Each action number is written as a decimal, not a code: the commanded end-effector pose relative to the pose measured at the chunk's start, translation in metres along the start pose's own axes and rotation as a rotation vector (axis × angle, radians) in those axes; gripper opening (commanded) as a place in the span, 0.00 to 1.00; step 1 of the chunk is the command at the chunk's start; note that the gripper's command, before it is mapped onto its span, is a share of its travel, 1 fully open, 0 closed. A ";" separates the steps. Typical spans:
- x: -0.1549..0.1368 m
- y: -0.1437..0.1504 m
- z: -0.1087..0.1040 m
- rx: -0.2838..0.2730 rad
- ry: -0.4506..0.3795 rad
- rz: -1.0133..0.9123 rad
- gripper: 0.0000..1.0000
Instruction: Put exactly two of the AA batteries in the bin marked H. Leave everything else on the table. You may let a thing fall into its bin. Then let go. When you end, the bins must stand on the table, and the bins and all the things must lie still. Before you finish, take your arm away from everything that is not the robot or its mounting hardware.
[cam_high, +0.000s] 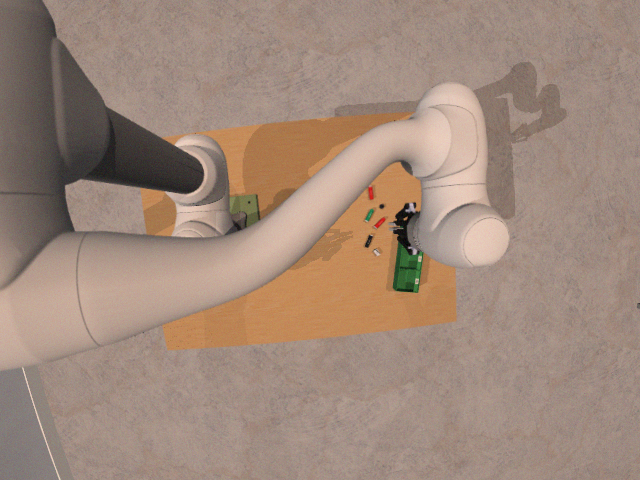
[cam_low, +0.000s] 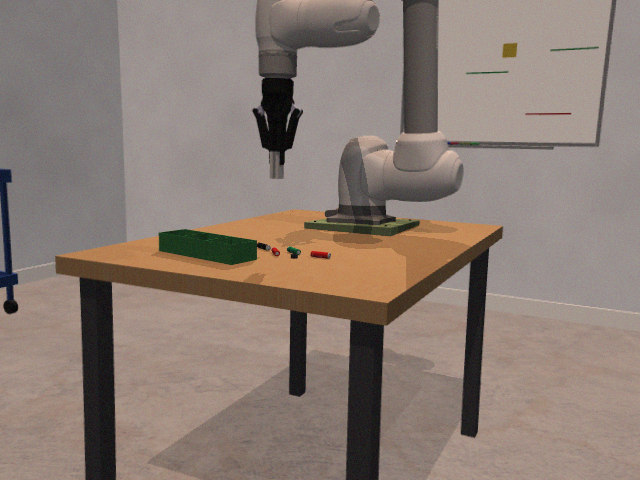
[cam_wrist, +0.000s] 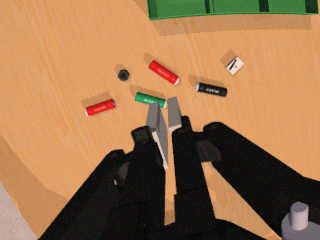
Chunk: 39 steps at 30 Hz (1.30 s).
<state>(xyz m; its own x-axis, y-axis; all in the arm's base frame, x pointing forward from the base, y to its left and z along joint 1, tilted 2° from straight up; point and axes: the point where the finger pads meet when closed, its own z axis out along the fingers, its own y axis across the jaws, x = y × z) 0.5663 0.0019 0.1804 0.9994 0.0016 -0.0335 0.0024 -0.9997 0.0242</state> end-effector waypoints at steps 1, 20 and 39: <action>0.001 -0.002 0.000 0.000 -0.003 0.003 0.05; 0.030 0.076 0.039 0.000 -0.003 -0.103 0.05; 0.074 0.196 0.099 0.000 -0.003 -0.103 0.05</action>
<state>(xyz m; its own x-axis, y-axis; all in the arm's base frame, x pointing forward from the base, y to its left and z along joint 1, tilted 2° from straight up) 0.6299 -0.1758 0.0924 0.9943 0.0990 -0.0392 0.0997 -0.9949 0.0159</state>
